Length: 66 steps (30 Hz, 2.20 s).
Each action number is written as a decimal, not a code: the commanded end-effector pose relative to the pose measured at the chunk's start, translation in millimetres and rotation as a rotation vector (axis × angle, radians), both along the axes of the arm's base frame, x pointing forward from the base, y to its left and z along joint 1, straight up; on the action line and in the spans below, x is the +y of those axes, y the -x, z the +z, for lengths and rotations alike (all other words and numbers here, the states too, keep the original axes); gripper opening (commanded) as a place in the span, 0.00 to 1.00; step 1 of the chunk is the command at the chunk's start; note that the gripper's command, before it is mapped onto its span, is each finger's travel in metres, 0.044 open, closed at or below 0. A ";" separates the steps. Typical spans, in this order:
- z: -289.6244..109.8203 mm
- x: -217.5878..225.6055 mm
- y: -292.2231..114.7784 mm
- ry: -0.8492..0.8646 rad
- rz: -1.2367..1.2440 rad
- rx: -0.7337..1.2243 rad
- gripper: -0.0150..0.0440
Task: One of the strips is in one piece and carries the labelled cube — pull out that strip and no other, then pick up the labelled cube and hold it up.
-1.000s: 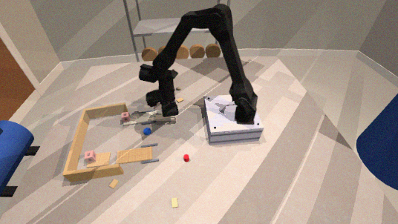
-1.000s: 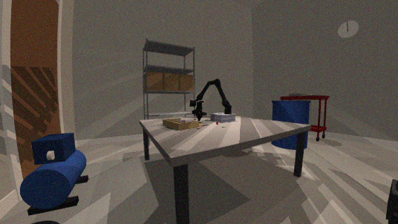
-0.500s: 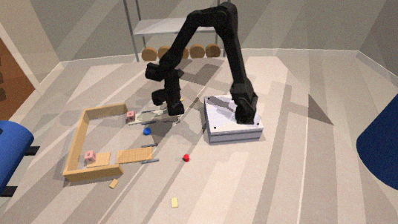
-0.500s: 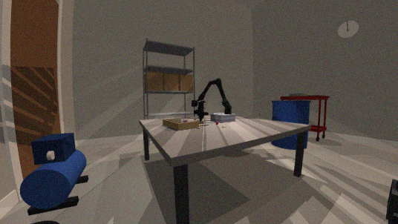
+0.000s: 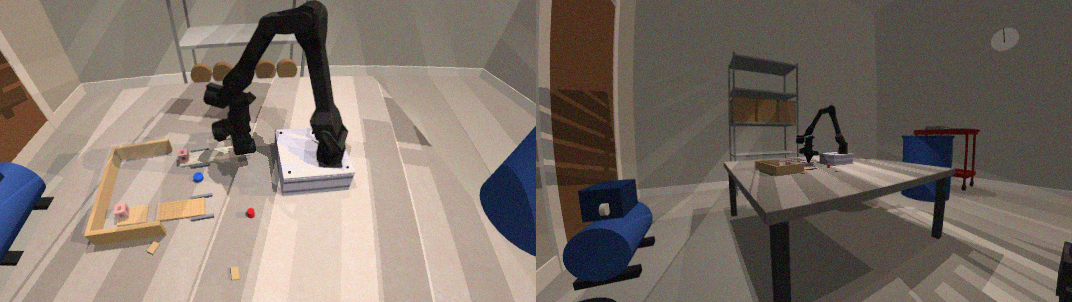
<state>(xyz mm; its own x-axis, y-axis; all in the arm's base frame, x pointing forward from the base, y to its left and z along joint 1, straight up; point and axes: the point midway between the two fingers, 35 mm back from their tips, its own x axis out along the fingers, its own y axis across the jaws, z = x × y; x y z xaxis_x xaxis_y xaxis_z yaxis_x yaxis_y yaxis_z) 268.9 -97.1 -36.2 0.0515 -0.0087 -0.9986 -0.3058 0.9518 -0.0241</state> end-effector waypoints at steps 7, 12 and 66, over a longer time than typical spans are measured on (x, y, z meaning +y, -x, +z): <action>-4.5 -0.3 10.9 -0.004 -0.002 0.025 0.25; -4.5 -0.3 10.9 -0.004 -0.002 0.025 0.25; 68.1 50.6 -168.5 -0.008 0.006 0.010 1.00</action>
<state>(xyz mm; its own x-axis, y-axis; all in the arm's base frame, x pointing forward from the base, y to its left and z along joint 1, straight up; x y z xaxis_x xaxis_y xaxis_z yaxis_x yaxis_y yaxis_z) 426.7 -48.9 28.6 0.0379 0.0016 -0.9993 -0.3145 0.9492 -0.0104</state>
